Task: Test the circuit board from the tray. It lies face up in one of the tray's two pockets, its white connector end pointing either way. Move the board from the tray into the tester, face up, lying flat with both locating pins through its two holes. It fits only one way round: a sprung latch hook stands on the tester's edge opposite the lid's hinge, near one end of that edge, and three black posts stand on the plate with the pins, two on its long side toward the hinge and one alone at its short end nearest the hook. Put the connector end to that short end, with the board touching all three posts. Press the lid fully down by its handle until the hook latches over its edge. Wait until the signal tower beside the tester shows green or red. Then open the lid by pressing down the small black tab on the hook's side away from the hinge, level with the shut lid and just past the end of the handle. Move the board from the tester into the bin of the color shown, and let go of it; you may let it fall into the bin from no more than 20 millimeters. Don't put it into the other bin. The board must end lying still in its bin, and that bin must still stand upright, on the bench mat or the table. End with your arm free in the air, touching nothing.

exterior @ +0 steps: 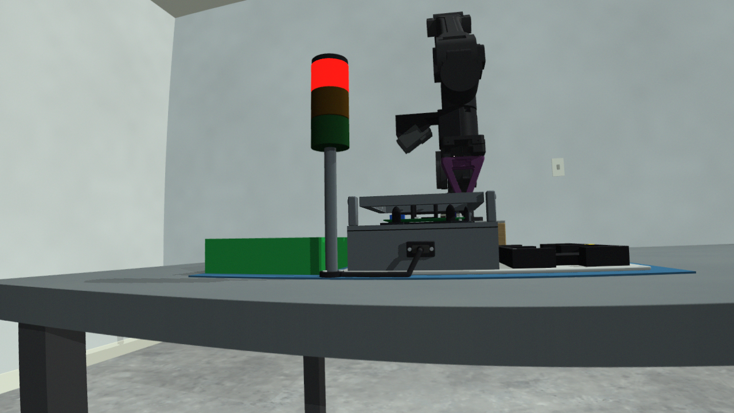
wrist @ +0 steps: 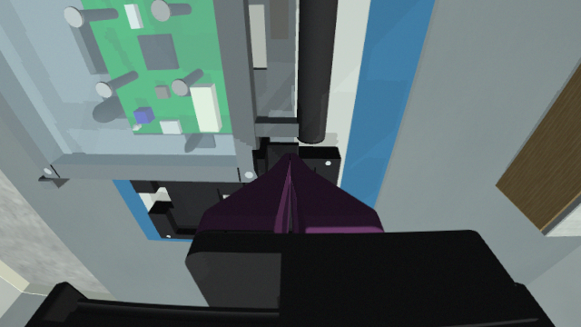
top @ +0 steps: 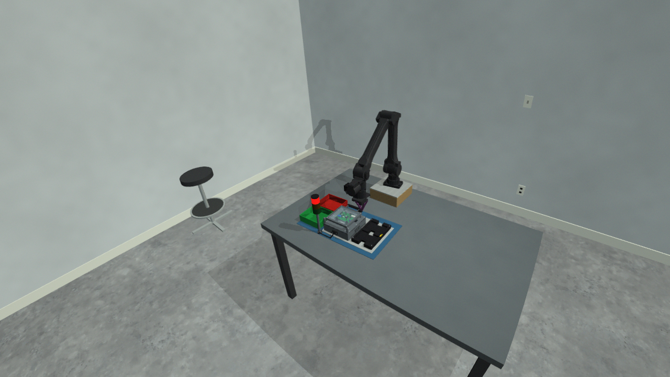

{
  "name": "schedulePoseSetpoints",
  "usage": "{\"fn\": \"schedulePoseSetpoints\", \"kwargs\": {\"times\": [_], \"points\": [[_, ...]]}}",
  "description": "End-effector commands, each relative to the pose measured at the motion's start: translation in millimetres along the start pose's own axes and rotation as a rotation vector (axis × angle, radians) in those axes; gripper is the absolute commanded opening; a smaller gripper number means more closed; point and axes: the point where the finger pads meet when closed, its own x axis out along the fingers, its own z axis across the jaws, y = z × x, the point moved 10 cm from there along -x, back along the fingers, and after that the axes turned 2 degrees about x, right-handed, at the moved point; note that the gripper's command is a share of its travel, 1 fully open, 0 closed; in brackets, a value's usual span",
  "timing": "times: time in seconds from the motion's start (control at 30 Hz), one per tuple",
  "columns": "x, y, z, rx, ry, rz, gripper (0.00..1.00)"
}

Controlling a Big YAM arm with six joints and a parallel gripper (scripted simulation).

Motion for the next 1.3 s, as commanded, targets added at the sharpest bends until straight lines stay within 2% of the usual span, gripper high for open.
{"fn": "schedulePoseSetpoints", "kwargs": {"times": [0.0,0.23,1.27], "points": [[1.4,6.9,7.9,-0.005,-0.008,-0.003,0.0],[5.8,6.7,3.9,-0.005,0.002,-0.003,0.0],[5.8,6.7,3.9,-0.005,0.002,-0.003,0.0]]}}
